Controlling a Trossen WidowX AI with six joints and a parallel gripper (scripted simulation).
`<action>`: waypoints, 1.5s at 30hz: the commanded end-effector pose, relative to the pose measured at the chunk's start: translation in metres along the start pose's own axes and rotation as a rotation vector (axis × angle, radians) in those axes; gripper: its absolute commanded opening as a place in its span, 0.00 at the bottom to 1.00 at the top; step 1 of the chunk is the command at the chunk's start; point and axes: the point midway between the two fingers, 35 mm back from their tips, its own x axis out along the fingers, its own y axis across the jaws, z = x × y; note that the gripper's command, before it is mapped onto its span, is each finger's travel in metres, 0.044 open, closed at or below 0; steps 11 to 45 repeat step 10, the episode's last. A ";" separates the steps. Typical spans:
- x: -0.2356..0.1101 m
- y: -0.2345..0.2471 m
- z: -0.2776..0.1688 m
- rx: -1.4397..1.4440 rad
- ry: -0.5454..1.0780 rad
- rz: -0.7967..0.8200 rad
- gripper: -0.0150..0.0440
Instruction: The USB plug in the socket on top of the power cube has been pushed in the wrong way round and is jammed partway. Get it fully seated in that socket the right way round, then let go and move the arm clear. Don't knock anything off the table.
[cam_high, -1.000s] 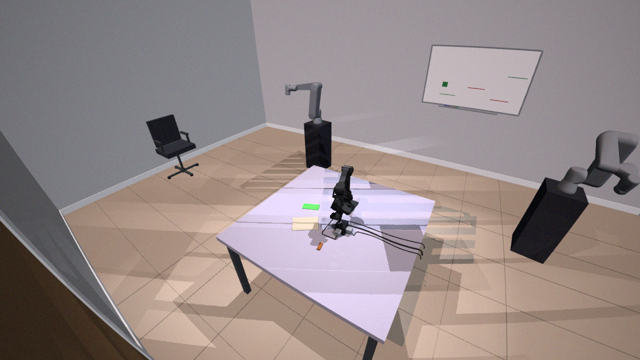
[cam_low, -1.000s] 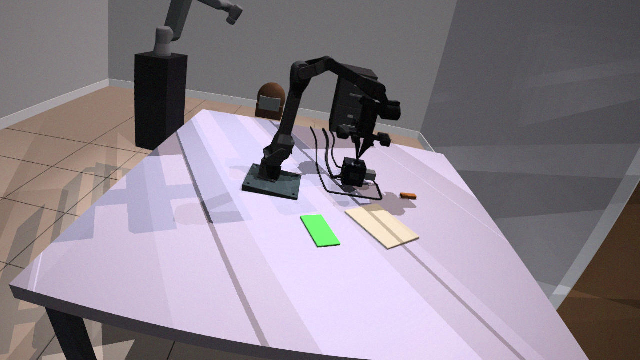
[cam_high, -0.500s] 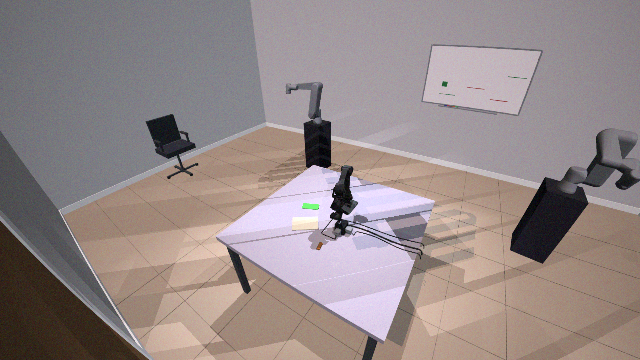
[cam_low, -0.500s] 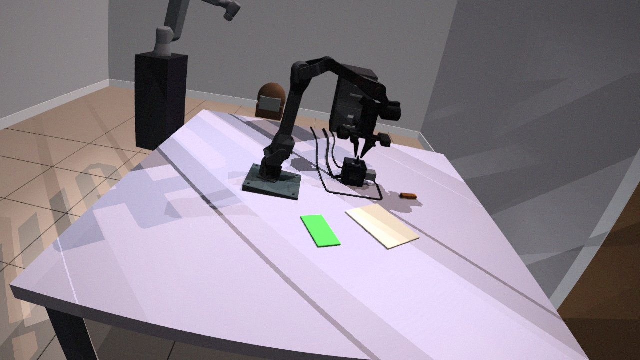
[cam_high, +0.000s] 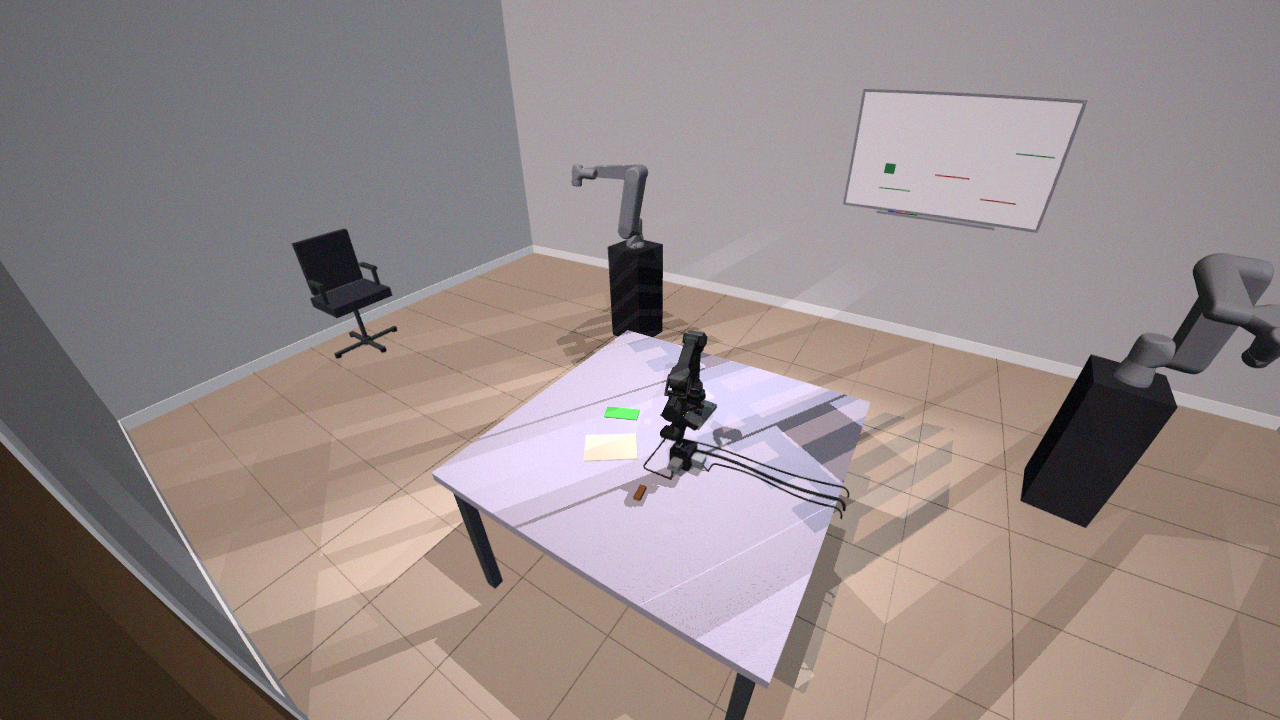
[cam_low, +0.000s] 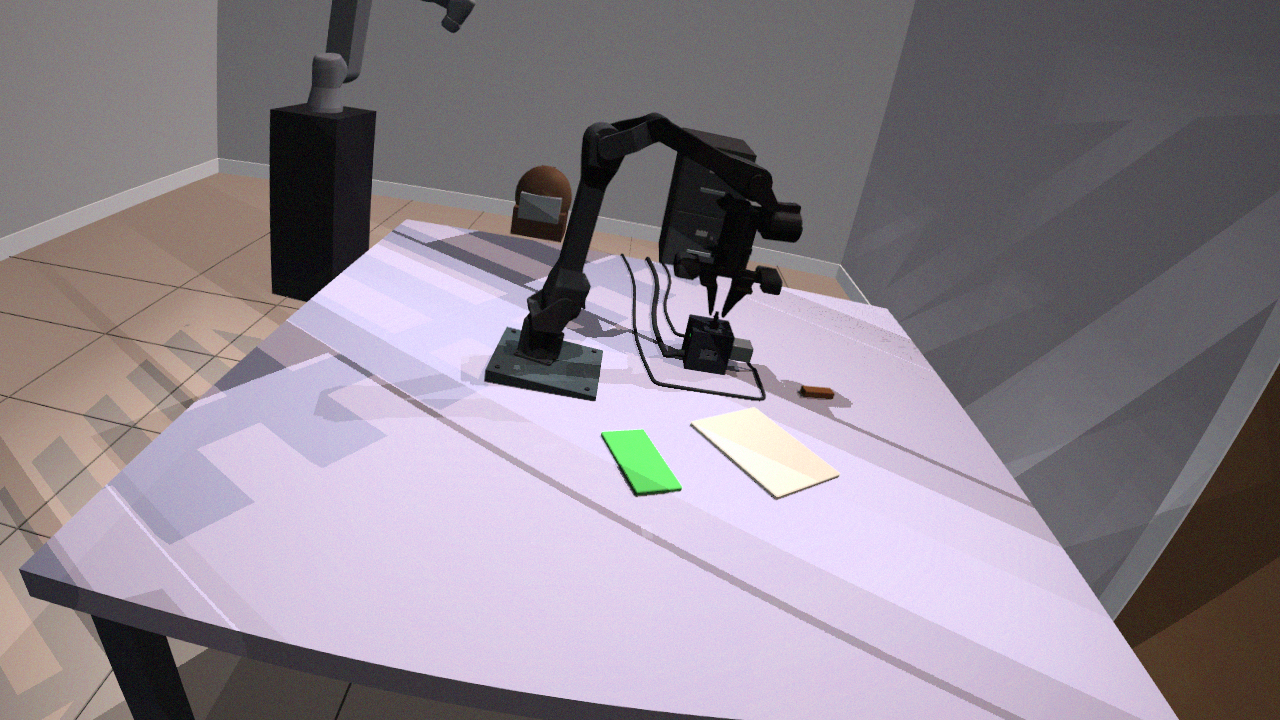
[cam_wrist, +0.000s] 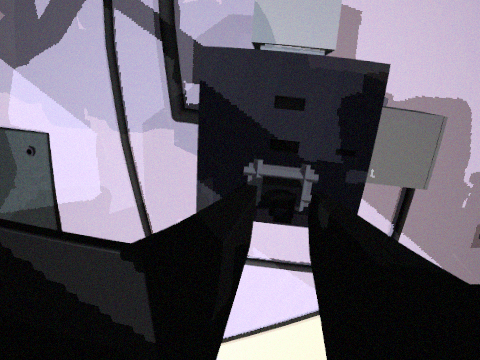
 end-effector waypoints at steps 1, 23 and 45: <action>-0.002 0.000 0.000 0.000 0.000 0.000 0.42; -0.011 0.000 0.001 0.000 0.000 0.000 0.42; -0.011 0.000 0.001 0.000 0.000 0.000 0.42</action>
